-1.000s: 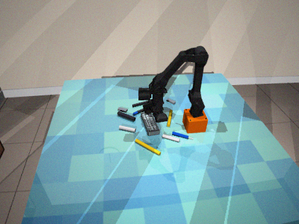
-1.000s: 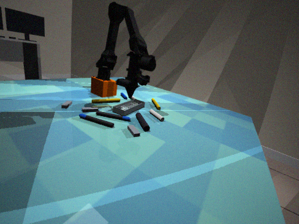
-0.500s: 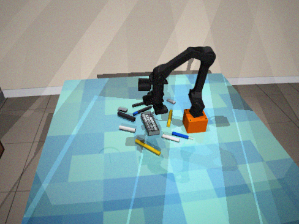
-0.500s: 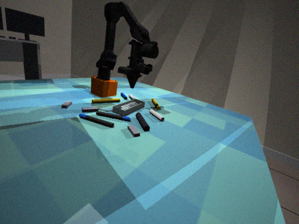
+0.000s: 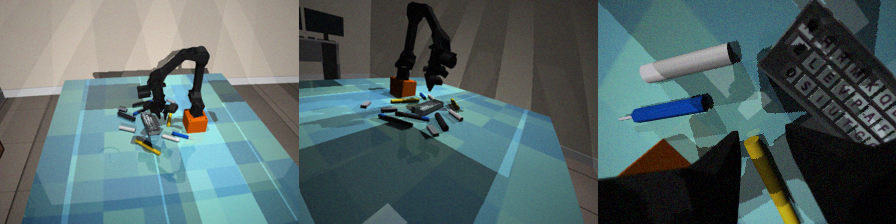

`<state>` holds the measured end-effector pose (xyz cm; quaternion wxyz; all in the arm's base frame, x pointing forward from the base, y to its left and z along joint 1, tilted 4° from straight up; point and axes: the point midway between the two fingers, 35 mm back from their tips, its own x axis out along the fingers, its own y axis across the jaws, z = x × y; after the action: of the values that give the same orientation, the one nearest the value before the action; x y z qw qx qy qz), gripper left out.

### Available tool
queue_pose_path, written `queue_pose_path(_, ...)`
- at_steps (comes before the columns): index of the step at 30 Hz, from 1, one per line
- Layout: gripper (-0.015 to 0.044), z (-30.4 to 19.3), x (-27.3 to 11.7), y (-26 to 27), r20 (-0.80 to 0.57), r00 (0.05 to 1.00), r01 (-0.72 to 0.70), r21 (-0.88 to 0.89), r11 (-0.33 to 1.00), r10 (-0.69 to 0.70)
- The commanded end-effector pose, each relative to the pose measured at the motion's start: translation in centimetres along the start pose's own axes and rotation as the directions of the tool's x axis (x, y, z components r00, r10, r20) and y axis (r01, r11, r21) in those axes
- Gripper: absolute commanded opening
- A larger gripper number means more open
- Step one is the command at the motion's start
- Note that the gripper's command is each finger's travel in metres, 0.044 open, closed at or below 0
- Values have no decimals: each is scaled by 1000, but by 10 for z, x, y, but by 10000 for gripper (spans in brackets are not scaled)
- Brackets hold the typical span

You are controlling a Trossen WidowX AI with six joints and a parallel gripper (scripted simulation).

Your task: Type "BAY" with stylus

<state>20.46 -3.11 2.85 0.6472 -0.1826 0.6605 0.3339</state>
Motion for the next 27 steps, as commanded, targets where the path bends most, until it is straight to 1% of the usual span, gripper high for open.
queue_pose_path(1,150,1,16,25,-17,984,-156,-559,815,176)
queue_pose_path(4,150,2,21,36,-26,966,-183,-768,614,256)
queue_pose_path(7,150,2,26,47,-35,942,-164,-914,370,333)
queue_pose_path(9,150,2,29,55,-40,923,-132,-967,218,382)
queue_pose_path(14,150,2,32,66,-46,889,-21,-998,-60,456)
queue_pose_path(16,150,2,32,67,-47,884,-2,-995,-96,465)
queue_pose_path(27,150,1,32,69,-47,884,-2,-995,-96,466)
